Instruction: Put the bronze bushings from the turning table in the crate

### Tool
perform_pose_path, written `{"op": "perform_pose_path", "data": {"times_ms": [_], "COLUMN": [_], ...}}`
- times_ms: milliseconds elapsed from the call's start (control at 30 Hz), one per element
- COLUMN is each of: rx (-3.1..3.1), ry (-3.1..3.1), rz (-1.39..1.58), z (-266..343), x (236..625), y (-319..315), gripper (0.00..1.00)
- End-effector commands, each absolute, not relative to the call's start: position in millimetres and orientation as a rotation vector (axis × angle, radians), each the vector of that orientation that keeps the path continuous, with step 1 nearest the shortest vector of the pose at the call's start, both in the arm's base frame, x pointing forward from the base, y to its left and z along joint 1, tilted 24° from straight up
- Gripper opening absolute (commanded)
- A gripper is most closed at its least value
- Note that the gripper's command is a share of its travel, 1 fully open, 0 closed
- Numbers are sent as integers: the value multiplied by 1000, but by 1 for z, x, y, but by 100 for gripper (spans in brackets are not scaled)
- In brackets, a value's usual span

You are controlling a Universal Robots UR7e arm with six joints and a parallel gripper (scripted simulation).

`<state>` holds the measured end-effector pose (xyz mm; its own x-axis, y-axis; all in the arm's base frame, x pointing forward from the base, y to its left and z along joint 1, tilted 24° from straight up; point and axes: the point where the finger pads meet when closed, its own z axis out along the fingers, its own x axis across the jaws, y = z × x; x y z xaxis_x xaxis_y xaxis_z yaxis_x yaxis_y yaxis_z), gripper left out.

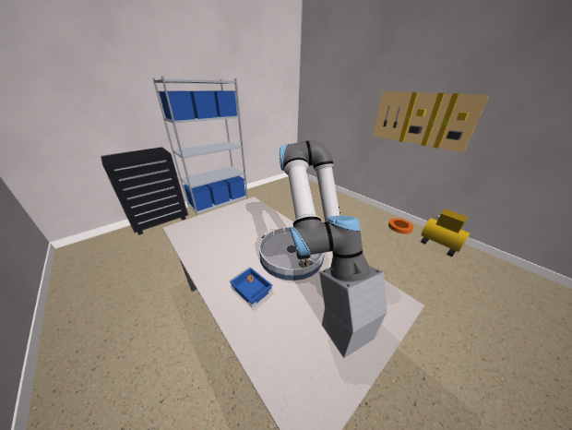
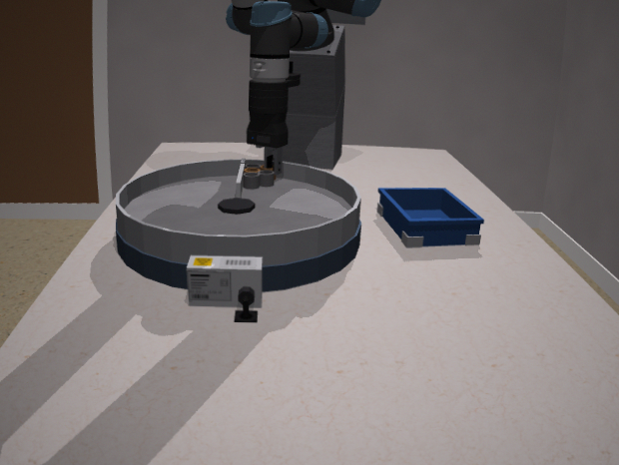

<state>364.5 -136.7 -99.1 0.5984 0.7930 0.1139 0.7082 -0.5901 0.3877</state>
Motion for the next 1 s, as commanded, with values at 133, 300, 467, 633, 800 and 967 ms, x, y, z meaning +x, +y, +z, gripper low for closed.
{"op": "perform_pose_path", "data": {"times_ms": [133,300,467,633,800,967], "rx": [2525,2525,2525,2525,2525,2525], "ry": [1222,1222,1222,1222,1222,1222], "rz": [398,398,398,398,398,398], "z": [-103,-103,-103,-105,-107,-107], "x": [366,366,366,367,368,368], "y": [-137,-137,-137,-138,-138,-138], "gripper": [40,40,40,40,40,40]}}
